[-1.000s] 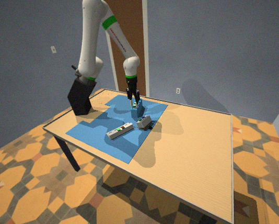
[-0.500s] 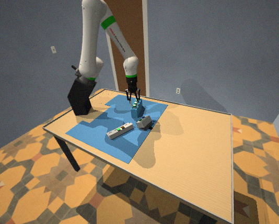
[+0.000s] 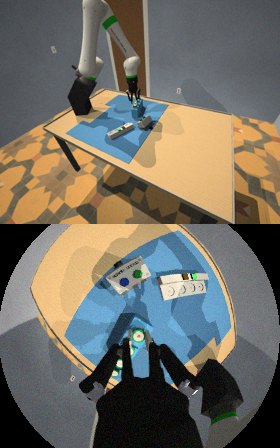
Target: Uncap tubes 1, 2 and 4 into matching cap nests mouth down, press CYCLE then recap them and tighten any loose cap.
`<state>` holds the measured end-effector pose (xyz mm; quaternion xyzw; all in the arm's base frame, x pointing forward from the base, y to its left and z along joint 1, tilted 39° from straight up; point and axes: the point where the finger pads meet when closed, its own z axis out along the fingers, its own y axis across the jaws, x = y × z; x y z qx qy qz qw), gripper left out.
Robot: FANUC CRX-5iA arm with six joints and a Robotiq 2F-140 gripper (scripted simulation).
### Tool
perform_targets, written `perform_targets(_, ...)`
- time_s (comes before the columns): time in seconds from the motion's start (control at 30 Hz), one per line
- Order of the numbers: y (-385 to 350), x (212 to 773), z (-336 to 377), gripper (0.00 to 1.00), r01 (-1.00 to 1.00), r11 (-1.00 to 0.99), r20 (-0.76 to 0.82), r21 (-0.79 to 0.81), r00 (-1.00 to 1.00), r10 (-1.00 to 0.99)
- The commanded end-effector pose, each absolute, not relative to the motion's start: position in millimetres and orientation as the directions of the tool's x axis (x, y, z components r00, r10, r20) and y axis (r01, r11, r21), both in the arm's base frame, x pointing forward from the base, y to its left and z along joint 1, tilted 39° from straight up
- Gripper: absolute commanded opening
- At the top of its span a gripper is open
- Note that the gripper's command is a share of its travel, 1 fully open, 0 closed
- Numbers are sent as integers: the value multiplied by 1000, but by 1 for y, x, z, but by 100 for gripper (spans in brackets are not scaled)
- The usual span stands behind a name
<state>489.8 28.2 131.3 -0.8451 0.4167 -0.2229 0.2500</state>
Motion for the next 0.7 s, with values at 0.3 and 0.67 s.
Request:
perform_targets(0.3,27,490,131,0,-592,-527,161,-610,559,-813)
perform_targets(0.67,27,490,131,0,-763,-169,-89,-624,285,-954)
